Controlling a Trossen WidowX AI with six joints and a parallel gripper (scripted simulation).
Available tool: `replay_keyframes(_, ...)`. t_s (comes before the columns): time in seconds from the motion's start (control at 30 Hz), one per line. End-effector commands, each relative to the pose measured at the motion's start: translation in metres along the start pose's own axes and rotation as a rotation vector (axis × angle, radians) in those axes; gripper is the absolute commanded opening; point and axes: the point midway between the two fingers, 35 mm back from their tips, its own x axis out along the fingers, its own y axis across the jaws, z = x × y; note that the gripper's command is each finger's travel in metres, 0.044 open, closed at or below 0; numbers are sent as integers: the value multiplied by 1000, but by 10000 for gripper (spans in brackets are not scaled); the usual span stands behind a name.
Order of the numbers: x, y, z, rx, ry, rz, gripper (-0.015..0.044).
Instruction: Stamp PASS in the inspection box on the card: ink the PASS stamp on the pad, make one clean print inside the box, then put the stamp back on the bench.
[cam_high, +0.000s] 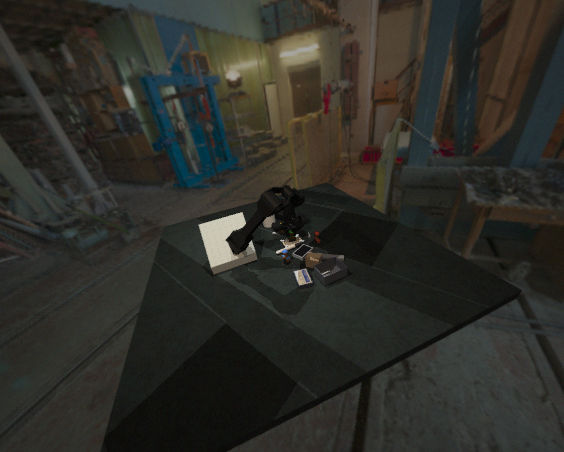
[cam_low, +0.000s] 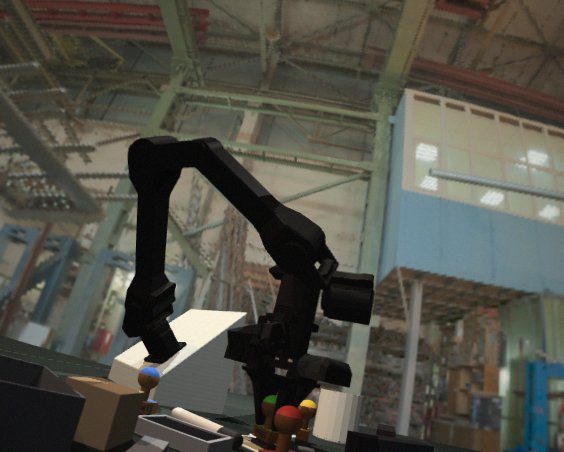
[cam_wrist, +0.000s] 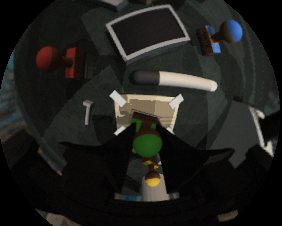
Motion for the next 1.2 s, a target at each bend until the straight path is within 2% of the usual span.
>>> replay_keyframes(0.0,2,0,1,3,-3,-1,0)
replay_keyframes(1.17,-9,0,1,2,-2,-1,0)
